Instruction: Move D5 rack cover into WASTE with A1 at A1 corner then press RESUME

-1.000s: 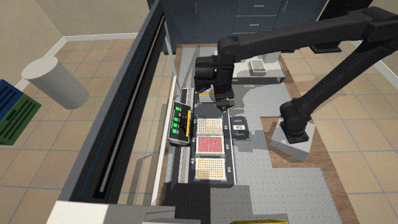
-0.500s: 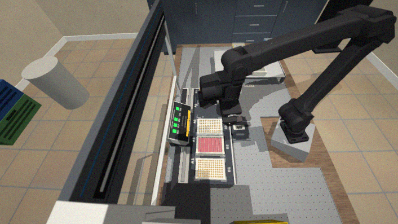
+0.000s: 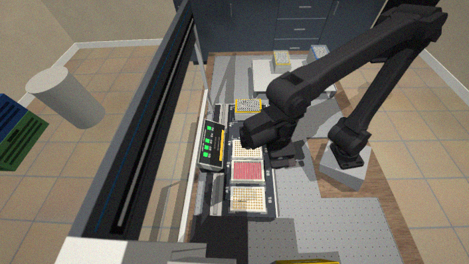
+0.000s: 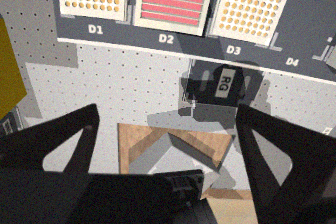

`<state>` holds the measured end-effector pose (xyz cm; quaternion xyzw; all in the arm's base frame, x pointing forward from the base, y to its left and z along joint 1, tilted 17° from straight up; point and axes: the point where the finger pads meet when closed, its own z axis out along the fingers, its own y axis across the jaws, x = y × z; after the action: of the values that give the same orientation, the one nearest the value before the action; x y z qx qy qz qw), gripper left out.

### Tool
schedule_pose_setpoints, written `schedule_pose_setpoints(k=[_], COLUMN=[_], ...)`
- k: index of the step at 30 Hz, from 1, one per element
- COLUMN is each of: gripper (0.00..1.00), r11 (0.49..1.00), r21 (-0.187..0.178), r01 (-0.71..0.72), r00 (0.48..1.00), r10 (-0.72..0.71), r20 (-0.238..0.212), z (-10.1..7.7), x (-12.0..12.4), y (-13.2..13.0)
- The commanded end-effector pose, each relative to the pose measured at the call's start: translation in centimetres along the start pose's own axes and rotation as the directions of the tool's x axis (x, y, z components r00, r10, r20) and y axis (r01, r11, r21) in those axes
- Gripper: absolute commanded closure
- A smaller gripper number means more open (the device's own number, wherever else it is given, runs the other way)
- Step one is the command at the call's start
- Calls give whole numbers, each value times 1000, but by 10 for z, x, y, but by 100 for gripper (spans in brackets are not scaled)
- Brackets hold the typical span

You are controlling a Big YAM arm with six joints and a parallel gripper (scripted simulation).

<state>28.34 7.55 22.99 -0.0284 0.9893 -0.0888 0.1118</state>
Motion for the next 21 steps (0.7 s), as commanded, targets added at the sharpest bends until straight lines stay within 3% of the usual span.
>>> schedule_pose_setpoints(k=[1,5,16,21], gripper=[0,0,0,0], r11=[998,998,997,997], r21=[-1,-14,-30,-31], r01=[-58,-65,-69,-68], r00=[998,997,996,996], r10=[58,65,70,70], r20=[20,42,51,48], z=[-10,-21,-21,-21], x=[-10,-15,-11,-9], y=[7,28,88,104])
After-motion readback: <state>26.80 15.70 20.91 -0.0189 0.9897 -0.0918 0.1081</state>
